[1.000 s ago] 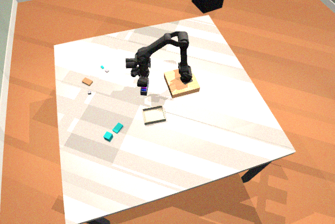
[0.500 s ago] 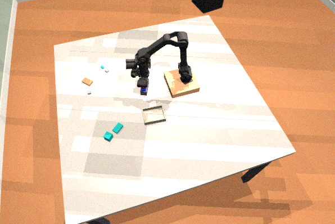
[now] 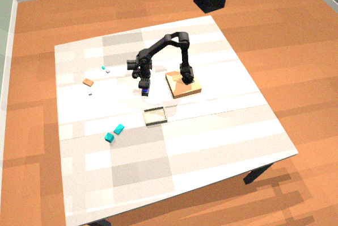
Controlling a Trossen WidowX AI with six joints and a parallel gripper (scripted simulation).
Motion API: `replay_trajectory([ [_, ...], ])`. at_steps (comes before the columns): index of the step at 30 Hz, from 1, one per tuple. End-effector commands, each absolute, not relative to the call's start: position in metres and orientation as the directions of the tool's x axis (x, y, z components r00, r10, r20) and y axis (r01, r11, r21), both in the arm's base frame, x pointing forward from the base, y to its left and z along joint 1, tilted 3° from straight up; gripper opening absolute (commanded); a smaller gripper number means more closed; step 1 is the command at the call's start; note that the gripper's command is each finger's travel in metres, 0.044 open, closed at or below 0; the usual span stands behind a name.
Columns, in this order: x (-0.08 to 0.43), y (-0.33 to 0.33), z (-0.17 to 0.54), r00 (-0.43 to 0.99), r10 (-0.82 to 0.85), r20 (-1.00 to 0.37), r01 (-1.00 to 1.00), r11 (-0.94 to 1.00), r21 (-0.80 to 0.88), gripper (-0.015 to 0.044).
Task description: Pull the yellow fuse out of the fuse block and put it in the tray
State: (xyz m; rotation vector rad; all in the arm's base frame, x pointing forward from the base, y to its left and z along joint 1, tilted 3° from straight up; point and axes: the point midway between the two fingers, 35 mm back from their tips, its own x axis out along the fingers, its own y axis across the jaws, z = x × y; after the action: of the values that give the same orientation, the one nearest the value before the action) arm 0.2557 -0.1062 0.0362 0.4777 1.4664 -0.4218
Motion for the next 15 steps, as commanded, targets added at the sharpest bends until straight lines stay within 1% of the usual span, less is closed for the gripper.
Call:
replay_trajectory([
  [1, 0.2557, -0.1062, 0.0363, 0.064, 0.018, -0.998, 0.545, 0.837, 0.050, 0.0028],
  [5, 0.2557, -0.1062, 0.0363, 0.064, 0.018, -0.998, 0.545, 0.837, 0.050, 0.0001],
  [15, 0.2558, -0.1064, 0.0389, 0.064, 0.018, -0.998, 0.546, 0.837, 0.050, 0.0000],
])
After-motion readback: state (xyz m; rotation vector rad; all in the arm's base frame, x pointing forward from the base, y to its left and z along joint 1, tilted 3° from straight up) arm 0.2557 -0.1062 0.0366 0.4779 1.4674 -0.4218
